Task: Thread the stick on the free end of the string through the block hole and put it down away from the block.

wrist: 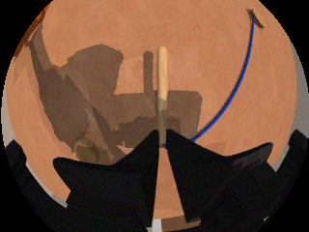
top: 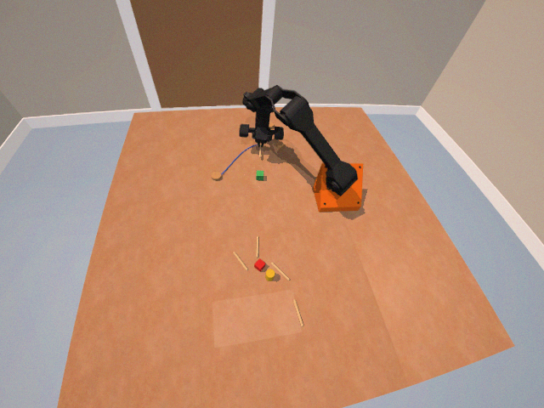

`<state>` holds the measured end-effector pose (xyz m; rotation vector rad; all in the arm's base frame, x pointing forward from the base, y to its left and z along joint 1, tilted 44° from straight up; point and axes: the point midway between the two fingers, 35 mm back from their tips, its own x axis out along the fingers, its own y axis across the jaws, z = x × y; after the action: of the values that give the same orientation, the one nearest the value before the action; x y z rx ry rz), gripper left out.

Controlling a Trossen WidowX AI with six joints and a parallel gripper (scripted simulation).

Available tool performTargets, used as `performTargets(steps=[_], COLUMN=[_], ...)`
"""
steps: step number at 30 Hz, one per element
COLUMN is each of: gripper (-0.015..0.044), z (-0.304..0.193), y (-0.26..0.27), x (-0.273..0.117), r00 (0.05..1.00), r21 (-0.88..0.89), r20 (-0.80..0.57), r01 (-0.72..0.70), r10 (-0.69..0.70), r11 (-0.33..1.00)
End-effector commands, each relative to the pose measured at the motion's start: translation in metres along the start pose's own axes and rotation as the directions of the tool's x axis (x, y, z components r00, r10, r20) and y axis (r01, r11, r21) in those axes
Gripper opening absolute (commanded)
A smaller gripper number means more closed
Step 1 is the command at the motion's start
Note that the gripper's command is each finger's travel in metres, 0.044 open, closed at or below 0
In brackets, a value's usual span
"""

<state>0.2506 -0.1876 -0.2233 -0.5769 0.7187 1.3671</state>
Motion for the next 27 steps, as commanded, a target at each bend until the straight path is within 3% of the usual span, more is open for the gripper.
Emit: performTargets(steps=[1, 27], gripper=[0.0, 0.0], z=[0.007, 0.041], y=[0.001, -0.001], x=[0.003, 0.002], r00=[1.0, 1.0], r21=[0.005, 0.005], r20=[0.008, 0.01], r01=[-0.006, -0.006], r10=[0.005, 0.006], r11=[1.0, 1.0])
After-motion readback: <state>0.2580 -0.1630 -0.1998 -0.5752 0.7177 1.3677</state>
